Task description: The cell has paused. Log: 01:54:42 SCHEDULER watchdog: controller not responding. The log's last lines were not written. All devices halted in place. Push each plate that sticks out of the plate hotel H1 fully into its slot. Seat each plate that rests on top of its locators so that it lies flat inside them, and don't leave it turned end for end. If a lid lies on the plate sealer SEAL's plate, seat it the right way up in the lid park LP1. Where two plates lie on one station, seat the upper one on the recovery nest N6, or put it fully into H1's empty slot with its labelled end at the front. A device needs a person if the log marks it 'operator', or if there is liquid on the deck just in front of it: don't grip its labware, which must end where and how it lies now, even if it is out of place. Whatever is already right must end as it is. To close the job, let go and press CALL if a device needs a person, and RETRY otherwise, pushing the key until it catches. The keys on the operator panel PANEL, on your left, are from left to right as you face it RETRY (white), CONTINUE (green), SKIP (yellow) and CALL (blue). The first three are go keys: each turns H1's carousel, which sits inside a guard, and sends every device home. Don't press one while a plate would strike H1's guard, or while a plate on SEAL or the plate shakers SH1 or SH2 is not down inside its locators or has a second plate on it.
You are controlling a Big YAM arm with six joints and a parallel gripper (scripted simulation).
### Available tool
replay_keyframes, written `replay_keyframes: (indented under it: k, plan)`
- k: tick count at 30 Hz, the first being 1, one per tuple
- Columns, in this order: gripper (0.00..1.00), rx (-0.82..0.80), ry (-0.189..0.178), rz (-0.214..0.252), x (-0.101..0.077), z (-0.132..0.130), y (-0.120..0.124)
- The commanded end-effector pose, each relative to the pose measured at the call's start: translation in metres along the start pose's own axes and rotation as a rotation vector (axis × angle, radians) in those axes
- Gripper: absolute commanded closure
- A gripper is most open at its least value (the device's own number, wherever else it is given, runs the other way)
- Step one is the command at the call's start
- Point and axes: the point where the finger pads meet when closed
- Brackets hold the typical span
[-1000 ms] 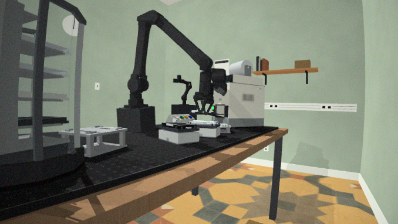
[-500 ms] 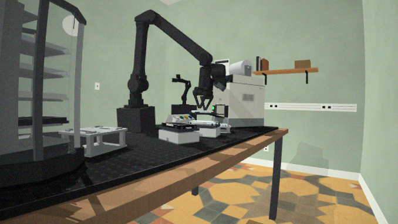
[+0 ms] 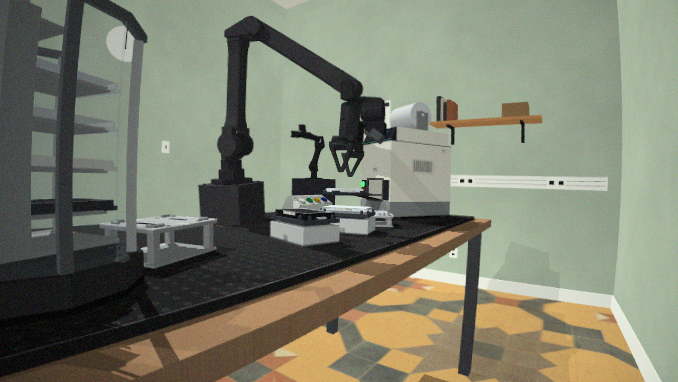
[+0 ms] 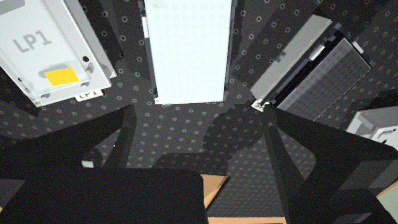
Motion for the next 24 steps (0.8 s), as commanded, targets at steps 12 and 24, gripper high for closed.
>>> replay_keyframes:
  k: [12, 24]
  plan:
    - [0.0, 0.025, 0.017, -0.086, -0.069, -0.015, -0.025]
    - [0.0, 0.018, 0.017, -0.09, -0.102, -0.014, -0.023]
Point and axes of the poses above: the point where the finger pads meet when closed, its own x axis out along the fingers, its own z axis across the jaws, y = z × x, and after that the axes turned 12 degrees about -x, right-handed
